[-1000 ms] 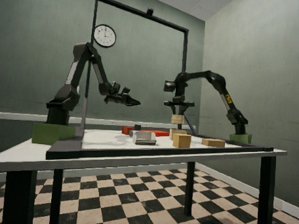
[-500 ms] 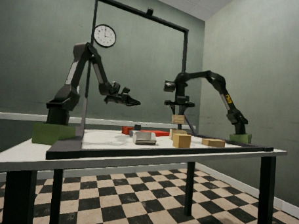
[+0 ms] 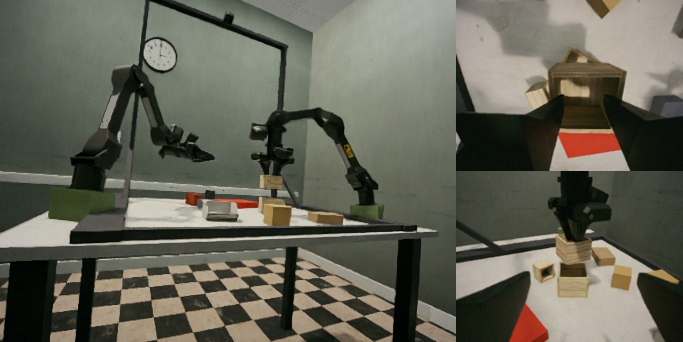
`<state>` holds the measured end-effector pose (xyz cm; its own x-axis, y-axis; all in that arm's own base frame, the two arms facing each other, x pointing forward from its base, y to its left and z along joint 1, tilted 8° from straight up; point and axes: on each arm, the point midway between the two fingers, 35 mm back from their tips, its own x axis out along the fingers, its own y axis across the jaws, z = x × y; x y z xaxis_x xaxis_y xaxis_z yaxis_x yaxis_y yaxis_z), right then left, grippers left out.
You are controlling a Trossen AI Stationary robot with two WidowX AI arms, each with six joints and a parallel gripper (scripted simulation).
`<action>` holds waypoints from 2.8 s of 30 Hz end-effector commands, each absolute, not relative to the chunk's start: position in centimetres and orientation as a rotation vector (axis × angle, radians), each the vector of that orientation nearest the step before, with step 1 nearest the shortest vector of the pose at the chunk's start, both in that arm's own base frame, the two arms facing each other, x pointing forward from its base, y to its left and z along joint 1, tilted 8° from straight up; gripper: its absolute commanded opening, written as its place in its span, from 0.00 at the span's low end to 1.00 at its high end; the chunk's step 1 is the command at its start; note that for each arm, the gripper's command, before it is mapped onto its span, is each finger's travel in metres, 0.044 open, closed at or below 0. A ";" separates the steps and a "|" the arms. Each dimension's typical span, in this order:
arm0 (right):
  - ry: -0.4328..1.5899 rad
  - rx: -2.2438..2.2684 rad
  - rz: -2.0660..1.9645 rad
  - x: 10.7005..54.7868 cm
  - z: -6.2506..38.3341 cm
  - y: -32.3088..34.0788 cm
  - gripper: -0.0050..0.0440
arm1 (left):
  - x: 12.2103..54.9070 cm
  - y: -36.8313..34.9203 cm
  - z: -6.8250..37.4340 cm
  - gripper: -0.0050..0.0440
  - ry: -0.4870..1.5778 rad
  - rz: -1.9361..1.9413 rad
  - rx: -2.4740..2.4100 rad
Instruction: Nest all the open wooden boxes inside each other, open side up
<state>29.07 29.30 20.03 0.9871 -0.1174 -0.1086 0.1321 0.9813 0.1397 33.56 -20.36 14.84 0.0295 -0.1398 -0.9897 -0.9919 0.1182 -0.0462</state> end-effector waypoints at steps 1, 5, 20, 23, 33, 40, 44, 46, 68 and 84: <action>0.092 0.162 -0.124 28.9 20.7 29.2 0.92 | 33.7 -20.4 15.4 0.67 1.272 1.131 -1.363; 0.092 0.162 -0.124 28.9 20.7 29.2 0.92 | 33.7 -20.4 15.4 0.67 1.243 1.185 -1.414; 0.092 0.162 -0.124 28.9 20.7 29.2 0.92 | 33.7 -20.4 15.4 0.67 0.967 1.583 -1.782; 0.092 0.162 -0.124 28.9 20.7 29.2 0.92 | 33.7 -20.4 15.4 0.67 0.945 1.609 -1.805; 0.092 0.162 -0.124 28.9 20.7 29.2 0.92 | 33.7 -20.4 15.4 0.67 0.725 1.837 -2.006; 0.092 0.162 -0.124 28.9 20.7 29.2 0.92 | 33.7 -20.4 15.4 0.67 0.708 1.851 -2.020; 0.092 0.162 -0.124 28.9 20.7 29.2 0.92 | 33.6 -20.4 14.8 0.67 0.705 1.860 -2.011; 0.092 0.162 -0.124 28.9 20.7 29.2 0.92 | 33.6 -20.4 14.6 0.67 0.705 1.860 -2.011; 0.092 0.162 -0.124 28.9 20.7 29.2 0.92 | 33.6 -20.8 12.2 0.67 0.708 1.858 -2.009; 0.092 0.162 -0.124 28.9 20.7 29.2 0.92 | 33.6 -20.9 12.0 0.67 0.712 1.842 -2.024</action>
